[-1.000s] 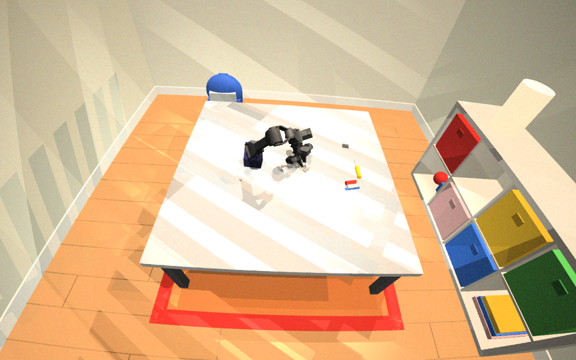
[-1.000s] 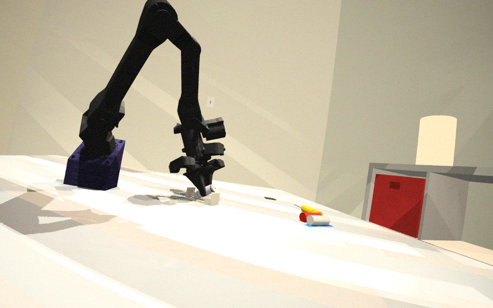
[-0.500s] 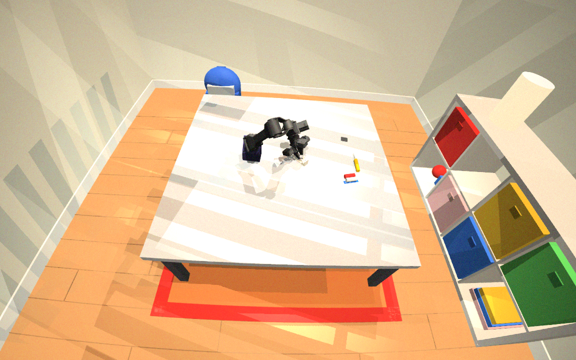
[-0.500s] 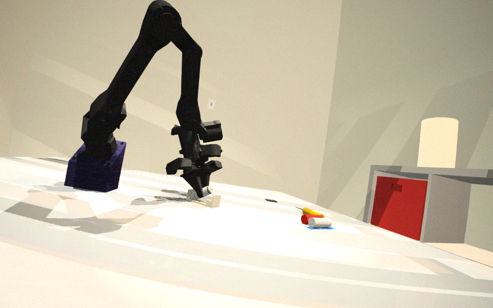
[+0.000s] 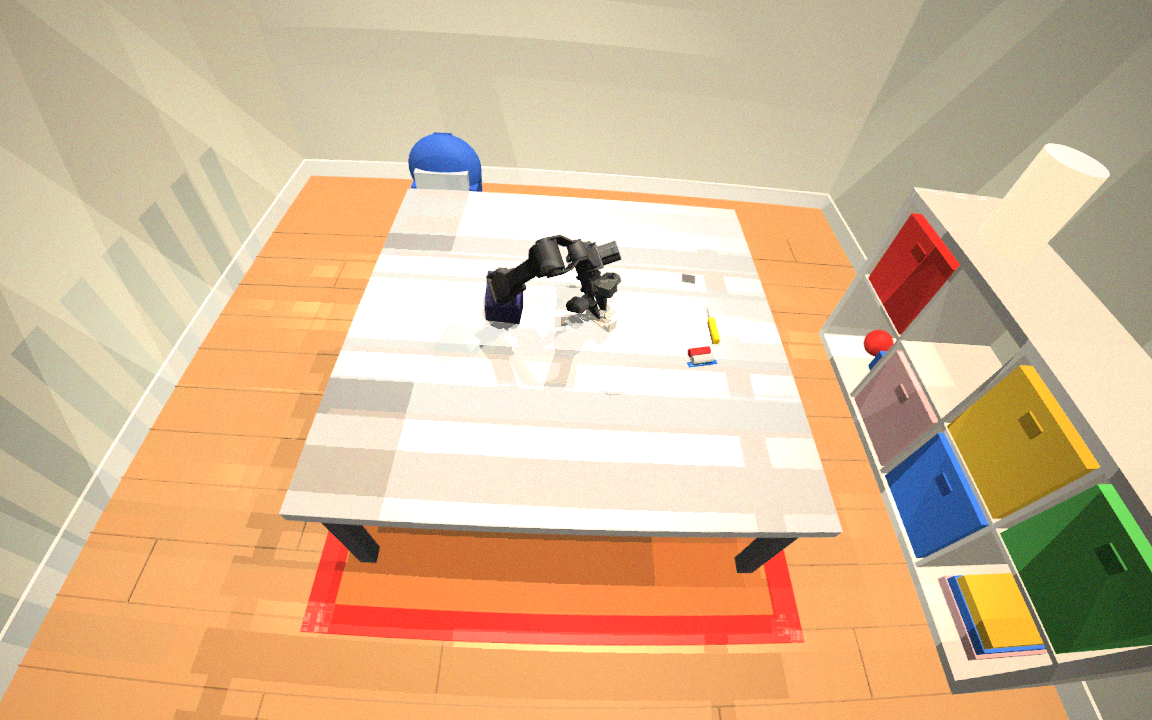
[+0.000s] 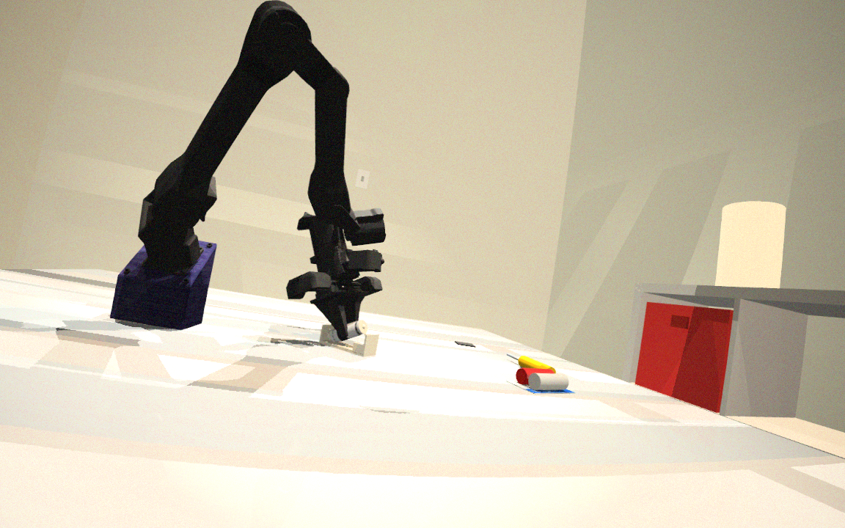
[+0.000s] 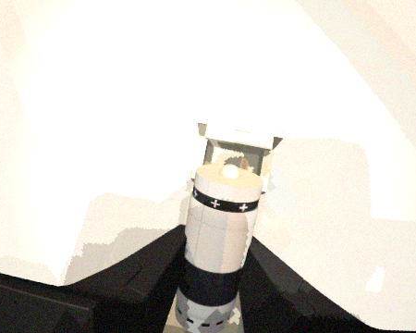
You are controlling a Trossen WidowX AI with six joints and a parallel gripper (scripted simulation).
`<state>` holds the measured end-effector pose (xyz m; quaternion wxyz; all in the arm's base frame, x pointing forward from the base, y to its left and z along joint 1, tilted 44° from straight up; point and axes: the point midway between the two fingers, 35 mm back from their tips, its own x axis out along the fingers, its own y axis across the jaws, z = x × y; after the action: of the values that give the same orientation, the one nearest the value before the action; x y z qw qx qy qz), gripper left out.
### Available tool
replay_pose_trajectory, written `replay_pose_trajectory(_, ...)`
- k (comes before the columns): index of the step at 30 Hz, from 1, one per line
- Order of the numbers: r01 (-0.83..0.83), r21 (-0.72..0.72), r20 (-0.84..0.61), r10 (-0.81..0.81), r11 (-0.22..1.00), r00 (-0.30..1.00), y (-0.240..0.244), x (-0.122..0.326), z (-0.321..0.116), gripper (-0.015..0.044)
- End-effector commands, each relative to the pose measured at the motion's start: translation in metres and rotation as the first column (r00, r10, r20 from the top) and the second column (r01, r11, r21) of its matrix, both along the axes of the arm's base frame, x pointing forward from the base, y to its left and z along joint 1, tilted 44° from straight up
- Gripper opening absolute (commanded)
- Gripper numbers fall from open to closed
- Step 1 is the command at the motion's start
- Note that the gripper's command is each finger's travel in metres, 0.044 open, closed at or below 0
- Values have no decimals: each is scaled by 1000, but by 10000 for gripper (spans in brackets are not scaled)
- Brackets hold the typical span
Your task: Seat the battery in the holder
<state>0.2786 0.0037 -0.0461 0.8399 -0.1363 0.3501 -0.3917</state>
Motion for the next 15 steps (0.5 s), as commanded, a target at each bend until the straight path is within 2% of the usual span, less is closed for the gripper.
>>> replay_pose_trajectory(1, 16, 41, -33, -15, 999, 999, 1, 1, -5, 79)
replay_pose_trajectory(15, 86, 105, -117, -73, 991, 990, -2, 6, -7, 79)
